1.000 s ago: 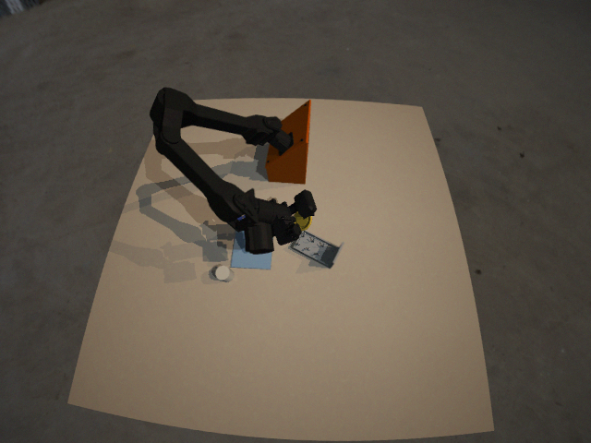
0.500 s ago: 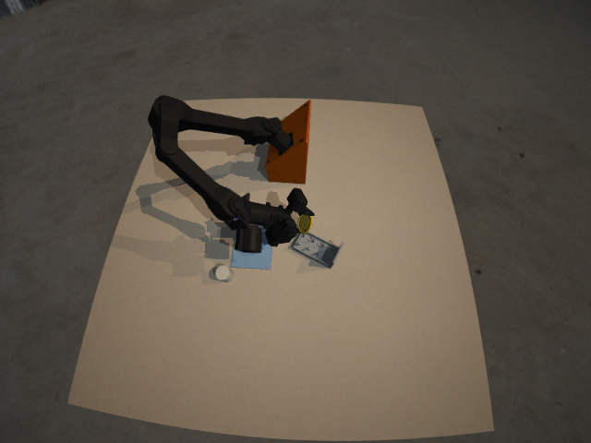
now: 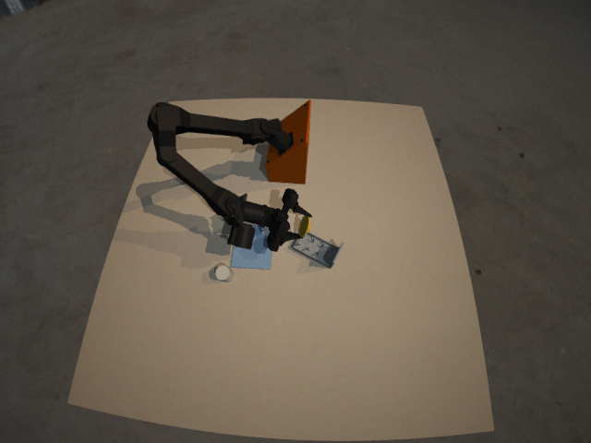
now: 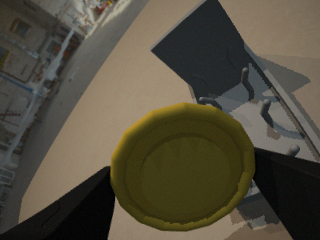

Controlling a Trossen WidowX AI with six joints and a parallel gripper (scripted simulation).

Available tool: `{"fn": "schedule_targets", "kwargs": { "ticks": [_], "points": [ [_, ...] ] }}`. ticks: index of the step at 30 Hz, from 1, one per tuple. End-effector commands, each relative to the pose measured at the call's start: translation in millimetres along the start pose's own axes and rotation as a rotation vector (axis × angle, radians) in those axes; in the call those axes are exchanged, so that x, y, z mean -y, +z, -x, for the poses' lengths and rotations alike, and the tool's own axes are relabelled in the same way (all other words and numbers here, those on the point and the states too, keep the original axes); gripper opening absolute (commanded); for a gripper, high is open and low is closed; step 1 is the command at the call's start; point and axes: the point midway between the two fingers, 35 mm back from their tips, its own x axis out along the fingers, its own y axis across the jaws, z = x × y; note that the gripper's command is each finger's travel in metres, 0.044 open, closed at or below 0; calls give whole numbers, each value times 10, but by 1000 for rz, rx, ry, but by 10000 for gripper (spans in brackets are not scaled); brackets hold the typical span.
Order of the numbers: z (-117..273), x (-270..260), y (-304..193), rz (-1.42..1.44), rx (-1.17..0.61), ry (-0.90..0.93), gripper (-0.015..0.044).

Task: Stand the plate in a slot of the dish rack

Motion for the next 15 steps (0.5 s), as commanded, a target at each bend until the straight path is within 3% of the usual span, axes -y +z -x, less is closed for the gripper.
{"fn": "schedule_targets", "kwargs": {
  "ticks": [1,15],
  "points": [
    [-4,-4,-24,84,67,4,0],
    [79,105,-90,392,289,-94,0]
  ]
}}
